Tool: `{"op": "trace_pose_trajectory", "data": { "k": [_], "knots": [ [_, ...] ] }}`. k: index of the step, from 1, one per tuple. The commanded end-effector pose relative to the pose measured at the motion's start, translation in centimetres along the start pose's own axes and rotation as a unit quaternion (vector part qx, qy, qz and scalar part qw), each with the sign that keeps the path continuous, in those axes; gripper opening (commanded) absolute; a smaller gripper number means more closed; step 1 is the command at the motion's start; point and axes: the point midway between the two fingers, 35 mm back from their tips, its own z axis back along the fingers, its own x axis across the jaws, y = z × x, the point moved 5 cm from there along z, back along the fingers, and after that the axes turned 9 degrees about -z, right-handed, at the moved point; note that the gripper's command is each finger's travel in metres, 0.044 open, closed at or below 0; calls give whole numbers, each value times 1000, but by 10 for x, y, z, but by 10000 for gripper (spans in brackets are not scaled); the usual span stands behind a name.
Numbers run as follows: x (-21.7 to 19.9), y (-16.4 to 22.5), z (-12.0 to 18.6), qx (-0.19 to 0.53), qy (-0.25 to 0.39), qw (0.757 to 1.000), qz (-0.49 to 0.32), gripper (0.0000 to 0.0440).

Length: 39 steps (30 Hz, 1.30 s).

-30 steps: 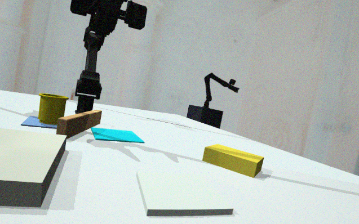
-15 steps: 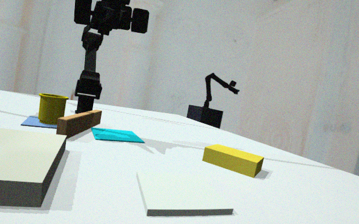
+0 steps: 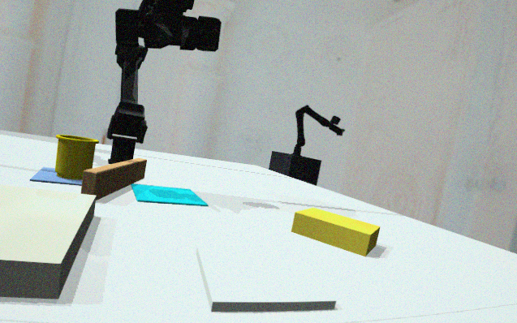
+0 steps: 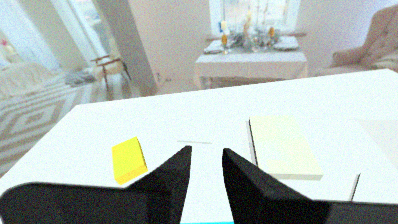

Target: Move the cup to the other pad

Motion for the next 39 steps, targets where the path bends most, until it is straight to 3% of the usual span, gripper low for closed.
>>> {"op": "trace_pose_trajectory", "data": {
  "k": [1, 19, 39],
  "knots": [
    [2, 5, -3, 32, 10, 999, -9, 97],
    [1, 21, -3, 170, 66, 983, -16, 110],
    [-10, 31, 3, 310, 135, 941, 9, 129]
  ]
}}
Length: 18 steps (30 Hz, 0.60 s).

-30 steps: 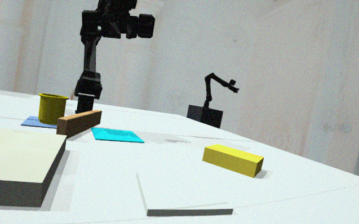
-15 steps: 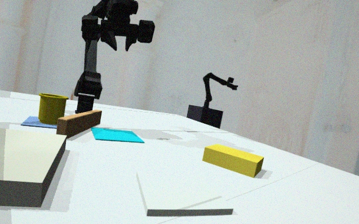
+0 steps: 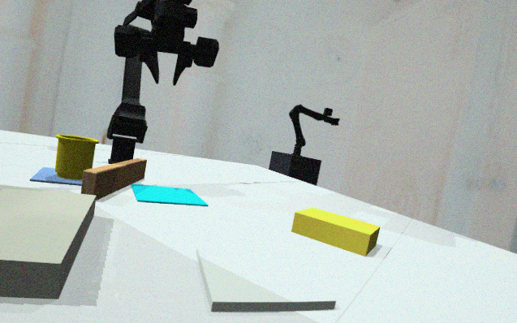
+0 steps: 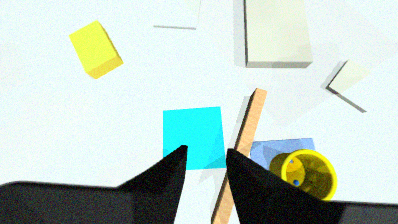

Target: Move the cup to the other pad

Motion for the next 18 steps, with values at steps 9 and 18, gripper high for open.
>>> {"op": "trace_pose_trajectory", "data": {
  "k": [9, 18],
  "knots": [
    [-11, 1, -6, 78, 47, 996, 21, 120],
    [-23, 1, -16, 131, 75, 988, 38, 121]
  ]
}}
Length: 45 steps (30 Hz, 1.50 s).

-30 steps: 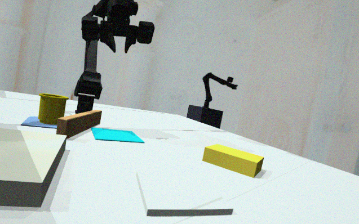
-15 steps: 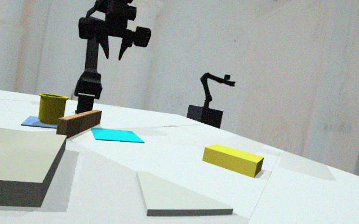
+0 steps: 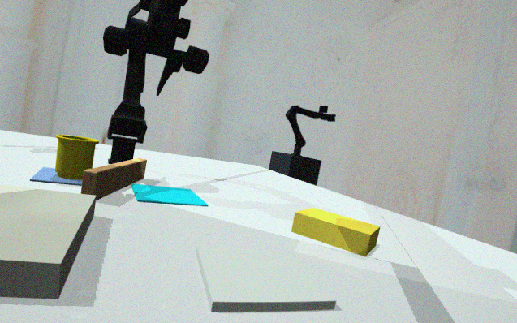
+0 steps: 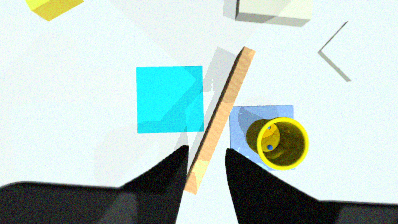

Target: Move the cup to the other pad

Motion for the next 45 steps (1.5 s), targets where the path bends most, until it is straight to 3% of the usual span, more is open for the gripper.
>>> {"op": "trace_pose_trajectory", "data": {
  "k": [1, 19, 45],
  "knots": [
    [-5, -2, -7, 25, 15, 1000, 7, 122],
    [-31, -2, -39, 112, 55, 992, 27, 144],
    [-69, 10, -97, 163, 67, 983, 61, 180]
  ]
}}
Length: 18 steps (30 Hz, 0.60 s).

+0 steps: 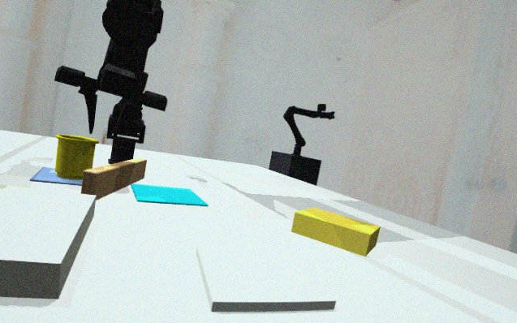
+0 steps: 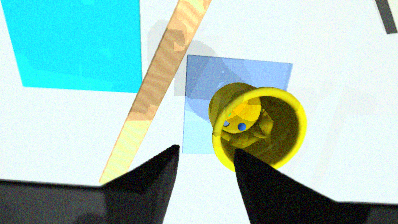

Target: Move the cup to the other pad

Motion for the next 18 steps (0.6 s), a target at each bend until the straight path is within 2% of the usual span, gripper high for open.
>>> {"op": "trace_pose_trajectory", "data": {
  "k": [1, 15, 18],
  "knots": [
    [-4, 0, -14, 15, 3, 1000, 10, 181],
    [-9, 0, -59, 25, -4, 997, 70, 188],
    [-9, 0, -65, 24, -5, 996, 90, 133]
  ]
}}
